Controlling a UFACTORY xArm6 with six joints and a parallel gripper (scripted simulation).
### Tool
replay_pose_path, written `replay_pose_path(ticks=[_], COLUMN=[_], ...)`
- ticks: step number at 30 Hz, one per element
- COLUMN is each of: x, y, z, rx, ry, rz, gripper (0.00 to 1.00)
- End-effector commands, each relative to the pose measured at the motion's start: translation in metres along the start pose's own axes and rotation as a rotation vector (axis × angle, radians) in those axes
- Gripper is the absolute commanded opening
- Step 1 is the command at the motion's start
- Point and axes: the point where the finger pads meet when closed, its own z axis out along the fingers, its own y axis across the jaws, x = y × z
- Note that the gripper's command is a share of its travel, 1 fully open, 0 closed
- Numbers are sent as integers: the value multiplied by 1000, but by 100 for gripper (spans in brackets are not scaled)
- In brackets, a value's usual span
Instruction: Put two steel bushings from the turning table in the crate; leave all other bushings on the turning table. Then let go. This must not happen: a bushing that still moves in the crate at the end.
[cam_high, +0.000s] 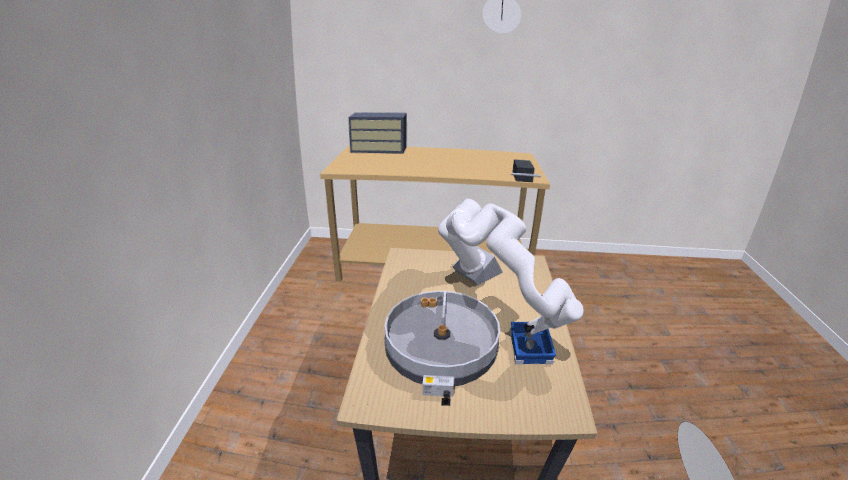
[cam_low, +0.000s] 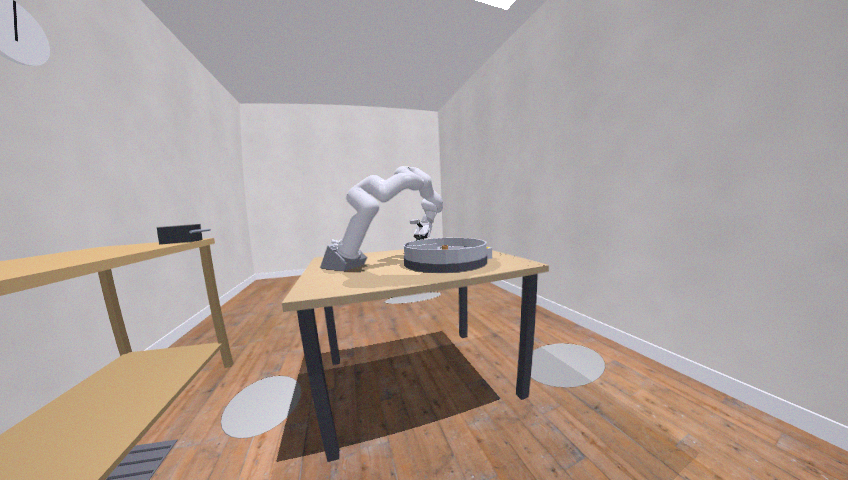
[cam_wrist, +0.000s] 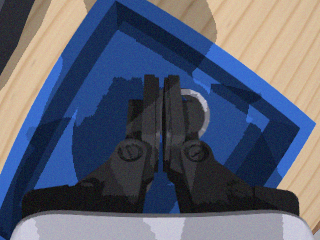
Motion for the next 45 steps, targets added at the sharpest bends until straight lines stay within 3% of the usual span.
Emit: replay_pose_path(ticks=[1, 45], x=[0, -4], y=[0, 0], z=[-2, 3], rx=[-1, -1], ry=[-4, -4], rz=[0, 0], gripper=[0, 0])
